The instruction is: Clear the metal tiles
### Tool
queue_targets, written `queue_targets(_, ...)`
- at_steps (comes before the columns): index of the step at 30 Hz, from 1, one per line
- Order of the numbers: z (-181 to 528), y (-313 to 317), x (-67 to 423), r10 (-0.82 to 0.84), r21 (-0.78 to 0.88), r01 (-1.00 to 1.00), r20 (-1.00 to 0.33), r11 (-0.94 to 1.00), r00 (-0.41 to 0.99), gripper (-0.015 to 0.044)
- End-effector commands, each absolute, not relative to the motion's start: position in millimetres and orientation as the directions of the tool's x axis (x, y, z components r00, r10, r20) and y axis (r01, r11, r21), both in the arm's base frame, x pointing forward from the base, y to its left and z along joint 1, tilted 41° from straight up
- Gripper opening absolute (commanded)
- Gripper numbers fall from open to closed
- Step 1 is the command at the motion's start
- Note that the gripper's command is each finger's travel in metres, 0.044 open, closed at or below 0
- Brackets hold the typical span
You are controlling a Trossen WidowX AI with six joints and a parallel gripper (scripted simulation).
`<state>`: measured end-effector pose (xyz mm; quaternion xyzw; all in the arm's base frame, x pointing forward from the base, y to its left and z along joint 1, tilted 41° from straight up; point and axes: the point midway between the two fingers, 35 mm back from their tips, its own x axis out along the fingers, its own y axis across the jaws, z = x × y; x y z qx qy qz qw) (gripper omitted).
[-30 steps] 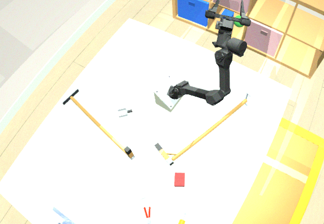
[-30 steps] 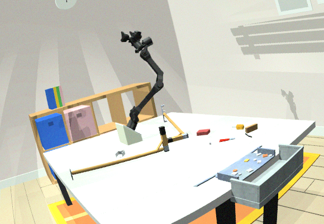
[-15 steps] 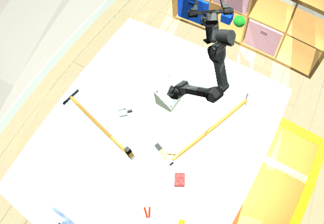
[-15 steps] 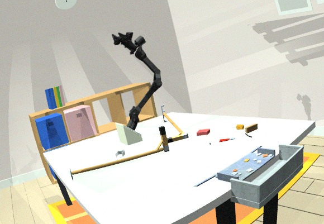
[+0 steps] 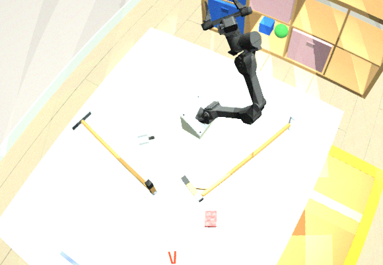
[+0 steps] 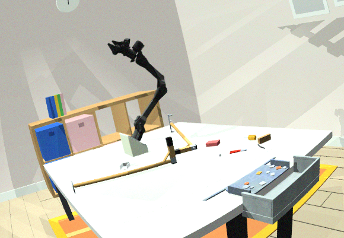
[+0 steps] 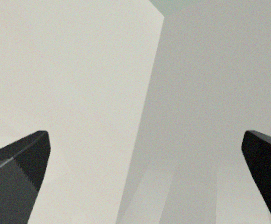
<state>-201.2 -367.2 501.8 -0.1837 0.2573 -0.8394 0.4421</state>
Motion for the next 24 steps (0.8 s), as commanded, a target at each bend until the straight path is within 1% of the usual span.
queue_targets(1, 479.0, -381.9, -194.4, -0.865, -0.579, 0.702, 0.013, -0.415, -0.501, 0.044)
queue_targets(13, 424.7, -412.4, -169.7, -0.911, -0.512, 0.82, -0.158, -0.255, -0.382, 0.044)
queue_targets(24, 374.9, -431.9, -142.2, -0.915, -0.42, 0.901, -0.309, -0.113, -0.259, 0.044)
